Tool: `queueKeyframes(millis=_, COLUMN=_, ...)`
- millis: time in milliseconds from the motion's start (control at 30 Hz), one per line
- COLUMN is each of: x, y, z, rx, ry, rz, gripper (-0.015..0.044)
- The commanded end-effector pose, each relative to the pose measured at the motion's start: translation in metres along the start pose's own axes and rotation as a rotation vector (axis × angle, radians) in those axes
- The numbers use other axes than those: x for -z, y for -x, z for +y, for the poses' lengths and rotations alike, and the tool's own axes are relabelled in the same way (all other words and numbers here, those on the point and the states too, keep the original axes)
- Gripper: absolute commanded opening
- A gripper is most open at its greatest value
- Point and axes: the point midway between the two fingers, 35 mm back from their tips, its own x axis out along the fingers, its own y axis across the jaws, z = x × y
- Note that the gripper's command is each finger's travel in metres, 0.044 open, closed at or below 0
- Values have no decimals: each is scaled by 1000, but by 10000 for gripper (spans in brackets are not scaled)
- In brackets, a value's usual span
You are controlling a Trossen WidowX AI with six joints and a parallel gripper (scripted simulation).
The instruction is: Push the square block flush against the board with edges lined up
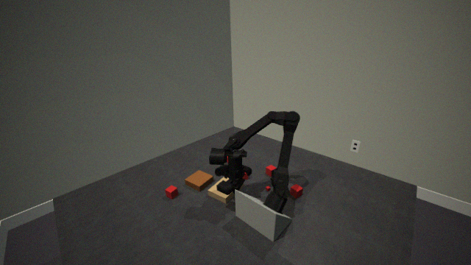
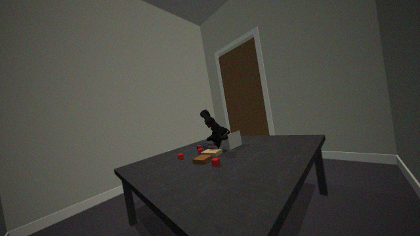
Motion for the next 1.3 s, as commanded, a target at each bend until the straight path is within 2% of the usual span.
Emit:
queueKeyframes(millis=0, x=8, y=-26, z=-3, rx=13, ry=14, rz=21, gripper=0)
queueKeyframes(millis=1267, x=-43, y=-23, z=-1, rx=11, ry=13, rz=19, gripper=0)
